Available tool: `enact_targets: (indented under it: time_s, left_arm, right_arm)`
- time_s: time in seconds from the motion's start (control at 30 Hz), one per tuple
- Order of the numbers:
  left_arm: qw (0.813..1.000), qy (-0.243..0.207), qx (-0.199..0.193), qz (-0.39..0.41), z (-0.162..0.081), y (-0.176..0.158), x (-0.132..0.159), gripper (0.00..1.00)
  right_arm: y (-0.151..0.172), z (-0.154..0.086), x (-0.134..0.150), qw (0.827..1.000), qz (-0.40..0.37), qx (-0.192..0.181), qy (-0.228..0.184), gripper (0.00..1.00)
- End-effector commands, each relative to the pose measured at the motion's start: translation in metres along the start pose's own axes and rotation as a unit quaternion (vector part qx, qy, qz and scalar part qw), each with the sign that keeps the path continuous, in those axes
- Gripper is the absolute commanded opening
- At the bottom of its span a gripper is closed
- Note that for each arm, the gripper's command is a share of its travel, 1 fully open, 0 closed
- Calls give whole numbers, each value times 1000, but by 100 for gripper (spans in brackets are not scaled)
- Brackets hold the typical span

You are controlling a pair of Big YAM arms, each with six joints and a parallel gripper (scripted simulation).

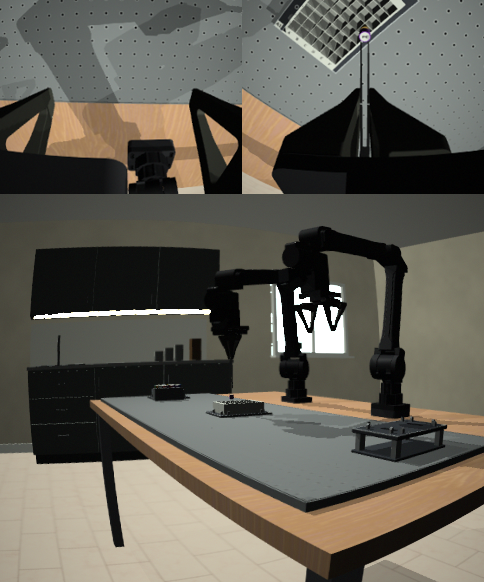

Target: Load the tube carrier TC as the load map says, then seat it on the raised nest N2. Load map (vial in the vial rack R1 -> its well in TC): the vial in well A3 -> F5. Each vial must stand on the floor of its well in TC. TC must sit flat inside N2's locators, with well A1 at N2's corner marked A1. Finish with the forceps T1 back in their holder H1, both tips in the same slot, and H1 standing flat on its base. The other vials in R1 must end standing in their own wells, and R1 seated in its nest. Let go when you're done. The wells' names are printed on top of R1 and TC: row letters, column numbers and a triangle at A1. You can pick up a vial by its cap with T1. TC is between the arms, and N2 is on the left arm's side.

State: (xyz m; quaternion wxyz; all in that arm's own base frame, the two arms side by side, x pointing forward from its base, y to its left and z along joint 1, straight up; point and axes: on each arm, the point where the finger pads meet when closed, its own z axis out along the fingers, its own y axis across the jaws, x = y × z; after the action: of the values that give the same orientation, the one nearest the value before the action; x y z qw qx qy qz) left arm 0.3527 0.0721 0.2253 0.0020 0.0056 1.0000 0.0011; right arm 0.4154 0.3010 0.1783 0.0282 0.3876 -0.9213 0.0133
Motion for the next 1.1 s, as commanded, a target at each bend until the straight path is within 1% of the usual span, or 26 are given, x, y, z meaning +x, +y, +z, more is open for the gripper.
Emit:
enact_targets:
  time_s: [0.0, 1.07]
  left_arm:
    - [1000, -16, -3, 8, -14, 0, -8, 100]
    - [1000, -16, -3, 8, -14, 0, -8, 100]
  right_arm:
    - [-6, -6, 1, 1000, 1, 0, -13, 7]
    - [-6, 8, 0, 1000, 1, -2, -4, 7]
